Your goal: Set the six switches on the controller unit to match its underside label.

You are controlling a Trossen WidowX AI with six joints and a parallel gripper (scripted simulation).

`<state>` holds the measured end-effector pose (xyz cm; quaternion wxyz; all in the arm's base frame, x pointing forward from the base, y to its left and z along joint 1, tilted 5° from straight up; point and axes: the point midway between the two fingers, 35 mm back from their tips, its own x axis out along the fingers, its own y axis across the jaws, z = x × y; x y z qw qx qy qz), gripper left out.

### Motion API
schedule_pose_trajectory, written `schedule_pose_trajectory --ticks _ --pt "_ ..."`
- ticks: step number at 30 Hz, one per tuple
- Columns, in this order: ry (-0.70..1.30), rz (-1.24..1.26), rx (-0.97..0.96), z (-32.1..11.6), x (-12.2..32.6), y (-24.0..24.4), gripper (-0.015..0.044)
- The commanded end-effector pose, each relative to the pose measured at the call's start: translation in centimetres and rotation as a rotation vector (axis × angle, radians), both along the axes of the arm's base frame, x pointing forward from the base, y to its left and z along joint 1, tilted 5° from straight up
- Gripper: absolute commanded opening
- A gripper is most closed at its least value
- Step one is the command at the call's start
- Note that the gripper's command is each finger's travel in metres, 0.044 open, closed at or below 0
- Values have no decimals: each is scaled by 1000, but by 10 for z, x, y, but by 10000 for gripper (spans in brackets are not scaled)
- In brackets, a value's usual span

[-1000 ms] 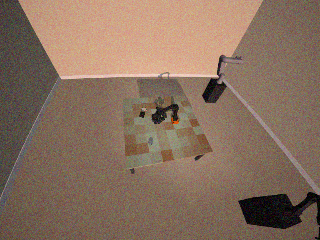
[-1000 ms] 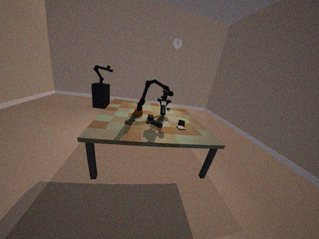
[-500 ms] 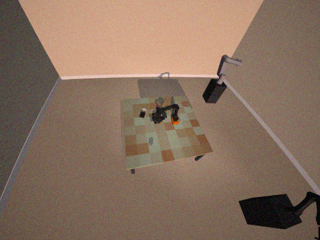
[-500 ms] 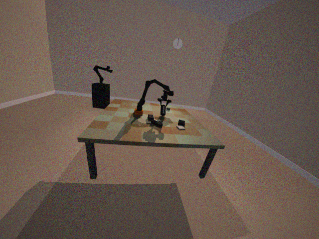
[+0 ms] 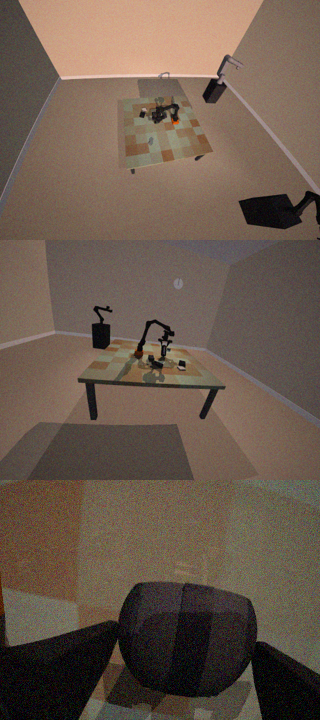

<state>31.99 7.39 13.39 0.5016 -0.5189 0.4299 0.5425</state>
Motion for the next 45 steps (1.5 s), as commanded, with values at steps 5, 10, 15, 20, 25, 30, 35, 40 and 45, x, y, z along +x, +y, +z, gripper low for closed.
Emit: schedule_pose_trajectory --ticks 5,10,15,20,25,30,35,40,45 --pt "-3 -3 -10 1 2 -10 338" --pt "-3 -3 -11 1 2 -14 338" --pt "-3 -3 -11 1 3 -18 338" --pt "-3 -3 -11 1 3 -22 338" --pt "-3 -3 -12 2 4 -26 338" --pt "-3 -3 -12 2 4 -31 338" --pt "-3 -3 -13 2 5 -35 338" --pt "-3 -3 -13 1 5 -39 338" --pt "-3 -3 -13 1 6 -43 338"
